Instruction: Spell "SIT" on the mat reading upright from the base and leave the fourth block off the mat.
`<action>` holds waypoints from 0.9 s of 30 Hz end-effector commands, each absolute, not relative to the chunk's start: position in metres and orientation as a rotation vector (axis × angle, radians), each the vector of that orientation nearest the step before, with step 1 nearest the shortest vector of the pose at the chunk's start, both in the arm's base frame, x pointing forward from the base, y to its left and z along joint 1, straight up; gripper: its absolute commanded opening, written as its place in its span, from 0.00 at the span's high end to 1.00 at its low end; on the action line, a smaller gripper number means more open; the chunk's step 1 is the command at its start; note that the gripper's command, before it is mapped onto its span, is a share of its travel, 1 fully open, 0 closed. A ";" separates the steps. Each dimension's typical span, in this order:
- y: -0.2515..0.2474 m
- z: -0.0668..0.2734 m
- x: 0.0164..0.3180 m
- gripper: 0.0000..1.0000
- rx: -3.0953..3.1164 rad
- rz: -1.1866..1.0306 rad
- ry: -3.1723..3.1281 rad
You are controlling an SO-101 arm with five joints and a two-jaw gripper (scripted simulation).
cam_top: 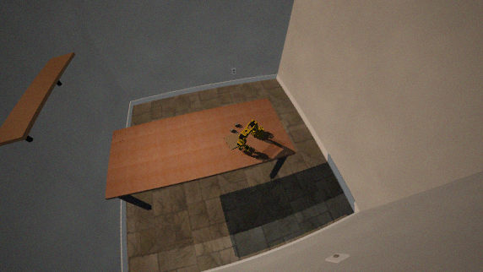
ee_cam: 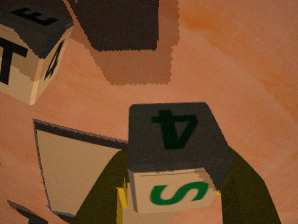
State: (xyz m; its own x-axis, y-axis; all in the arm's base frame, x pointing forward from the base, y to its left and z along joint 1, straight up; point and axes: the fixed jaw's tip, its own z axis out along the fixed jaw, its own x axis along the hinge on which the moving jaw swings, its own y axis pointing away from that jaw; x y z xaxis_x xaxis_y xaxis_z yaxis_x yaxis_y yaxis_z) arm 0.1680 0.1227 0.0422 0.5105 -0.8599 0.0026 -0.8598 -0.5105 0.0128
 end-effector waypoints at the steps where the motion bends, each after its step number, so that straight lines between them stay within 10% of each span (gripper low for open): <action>1: 0.127 0.066 0.174 1.00 2.780 0.042 -1.582; 27: 0.102 0.074 0.184 1.00 2.619 0.045 -1.835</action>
State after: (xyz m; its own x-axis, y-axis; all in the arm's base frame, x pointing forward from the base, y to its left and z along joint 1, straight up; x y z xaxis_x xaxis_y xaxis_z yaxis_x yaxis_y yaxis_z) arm 0.1747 0.1073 0.0625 0.4087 -0.9127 0.0034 -0.9126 -0.4086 0.0148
